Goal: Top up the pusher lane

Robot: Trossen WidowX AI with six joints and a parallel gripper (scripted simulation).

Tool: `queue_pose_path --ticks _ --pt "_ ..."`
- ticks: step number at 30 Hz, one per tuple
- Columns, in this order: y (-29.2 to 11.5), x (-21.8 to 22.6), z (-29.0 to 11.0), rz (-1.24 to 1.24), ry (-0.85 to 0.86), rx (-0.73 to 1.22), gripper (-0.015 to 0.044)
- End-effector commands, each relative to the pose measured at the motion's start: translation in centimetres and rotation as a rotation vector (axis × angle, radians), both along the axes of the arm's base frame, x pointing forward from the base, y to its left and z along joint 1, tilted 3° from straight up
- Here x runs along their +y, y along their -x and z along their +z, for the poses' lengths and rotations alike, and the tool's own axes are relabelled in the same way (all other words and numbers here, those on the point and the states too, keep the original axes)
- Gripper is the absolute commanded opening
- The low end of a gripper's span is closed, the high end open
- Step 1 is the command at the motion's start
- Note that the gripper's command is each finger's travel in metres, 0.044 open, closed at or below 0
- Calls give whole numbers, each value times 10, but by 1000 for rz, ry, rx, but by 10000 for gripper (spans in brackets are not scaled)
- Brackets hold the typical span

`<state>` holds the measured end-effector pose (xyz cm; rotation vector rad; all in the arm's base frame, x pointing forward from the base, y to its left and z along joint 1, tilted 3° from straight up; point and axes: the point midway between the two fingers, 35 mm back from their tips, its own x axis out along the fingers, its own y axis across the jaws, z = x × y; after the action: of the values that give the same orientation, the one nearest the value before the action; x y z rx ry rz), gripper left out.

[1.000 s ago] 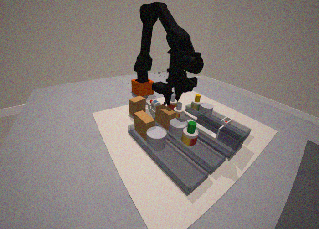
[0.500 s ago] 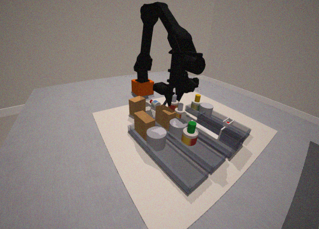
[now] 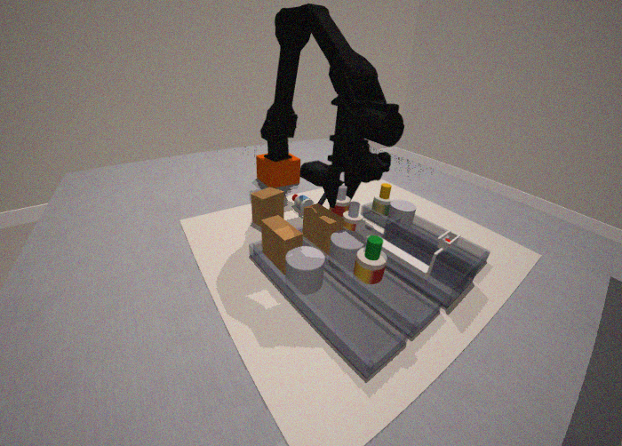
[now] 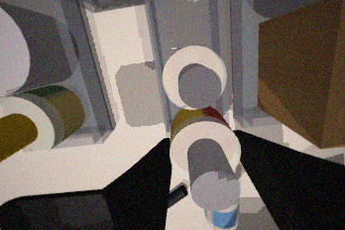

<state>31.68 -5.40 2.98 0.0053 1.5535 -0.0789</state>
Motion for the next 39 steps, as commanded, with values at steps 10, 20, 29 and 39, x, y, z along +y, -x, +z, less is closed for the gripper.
queue_pose_path --ticks 10,20,29,39 --pt "-15 -1 4 -2 1 -27 0" --pt "-20 -1 6 -2 1 -28 0" --pt "-24 -1 8 -2 1 -28 0" --pt "-25 -1 8 -2 1 -28 0"
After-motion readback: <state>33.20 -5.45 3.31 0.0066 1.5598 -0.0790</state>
